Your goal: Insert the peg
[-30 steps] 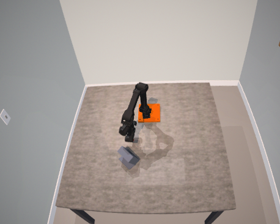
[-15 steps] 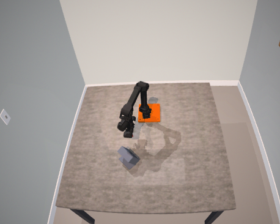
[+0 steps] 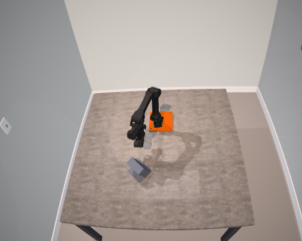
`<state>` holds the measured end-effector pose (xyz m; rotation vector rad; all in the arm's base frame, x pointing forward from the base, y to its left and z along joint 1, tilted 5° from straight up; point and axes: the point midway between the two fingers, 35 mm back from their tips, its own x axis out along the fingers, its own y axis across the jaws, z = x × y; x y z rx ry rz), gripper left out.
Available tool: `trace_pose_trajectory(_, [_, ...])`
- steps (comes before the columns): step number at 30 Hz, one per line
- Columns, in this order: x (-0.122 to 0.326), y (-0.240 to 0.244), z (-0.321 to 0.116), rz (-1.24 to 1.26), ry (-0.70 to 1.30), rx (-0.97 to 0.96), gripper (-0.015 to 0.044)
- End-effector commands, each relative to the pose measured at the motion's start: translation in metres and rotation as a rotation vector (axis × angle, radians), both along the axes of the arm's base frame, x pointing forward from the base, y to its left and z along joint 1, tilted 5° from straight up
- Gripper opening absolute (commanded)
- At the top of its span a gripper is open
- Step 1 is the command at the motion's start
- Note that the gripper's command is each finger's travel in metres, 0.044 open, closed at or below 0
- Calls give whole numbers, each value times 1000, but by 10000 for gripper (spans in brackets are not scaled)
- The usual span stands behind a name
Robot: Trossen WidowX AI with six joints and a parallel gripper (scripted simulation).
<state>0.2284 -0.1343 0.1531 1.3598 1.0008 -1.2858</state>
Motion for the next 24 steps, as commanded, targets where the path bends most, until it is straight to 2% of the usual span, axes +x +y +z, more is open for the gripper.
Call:
trace_pose_trajectory(1, [1,1,-1,27,0,-30,0])
trace_pose_trajectory(24, [16,5,-11,160,-1,-193,0])
